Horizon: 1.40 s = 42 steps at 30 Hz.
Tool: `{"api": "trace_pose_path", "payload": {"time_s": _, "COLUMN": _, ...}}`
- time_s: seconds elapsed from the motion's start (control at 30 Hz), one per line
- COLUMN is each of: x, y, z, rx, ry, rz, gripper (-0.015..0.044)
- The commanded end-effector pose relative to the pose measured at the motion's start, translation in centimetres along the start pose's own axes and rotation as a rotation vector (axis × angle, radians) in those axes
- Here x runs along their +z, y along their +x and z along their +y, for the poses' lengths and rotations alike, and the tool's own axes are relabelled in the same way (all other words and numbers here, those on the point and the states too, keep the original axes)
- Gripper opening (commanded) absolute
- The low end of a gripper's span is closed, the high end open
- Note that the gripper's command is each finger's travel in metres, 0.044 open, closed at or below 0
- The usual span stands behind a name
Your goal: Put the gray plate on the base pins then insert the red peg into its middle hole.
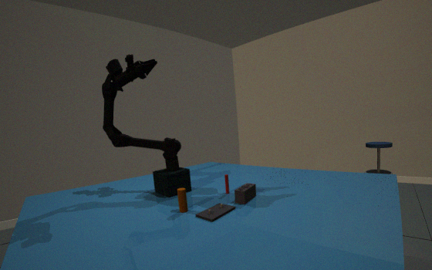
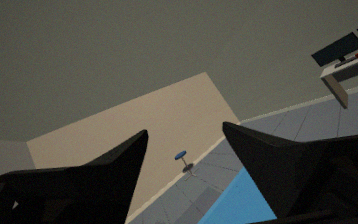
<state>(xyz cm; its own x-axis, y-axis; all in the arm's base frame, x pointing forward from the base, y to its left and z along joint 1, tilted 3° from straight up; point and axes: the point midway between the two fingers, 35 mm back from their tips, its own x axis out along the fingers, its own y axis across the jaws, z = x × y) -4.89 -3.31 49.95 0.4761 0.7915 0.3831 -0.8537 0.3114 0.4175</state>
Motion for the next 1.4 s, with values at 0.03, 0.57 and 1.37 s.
{"api": "trace_pose_path", "payload": {"time_s": 0.03, "x": 0.0, "y": 0.1, "z": -0.1, "rx": -0.004, "ry": 0.002, "rz": 0.003, "gripper": 0.0440}}
{"api": "trace_pose_path", "payload": {"time_s": 0.57, "x": -7.0, "y": 17.0, "z": -10.3, "rx": -0.535, "ry": 0.355, "rz": 0.292, "gripper": 0.0440}}
{"api": "trace_pose_path", "payload": {"time_s": 1.37, "x": -26.6, "y": 19.8, "z": -39.7, "rx": -1.755, "ry": 0.968, "rz": 0.363, "gripper": 0.0440}}
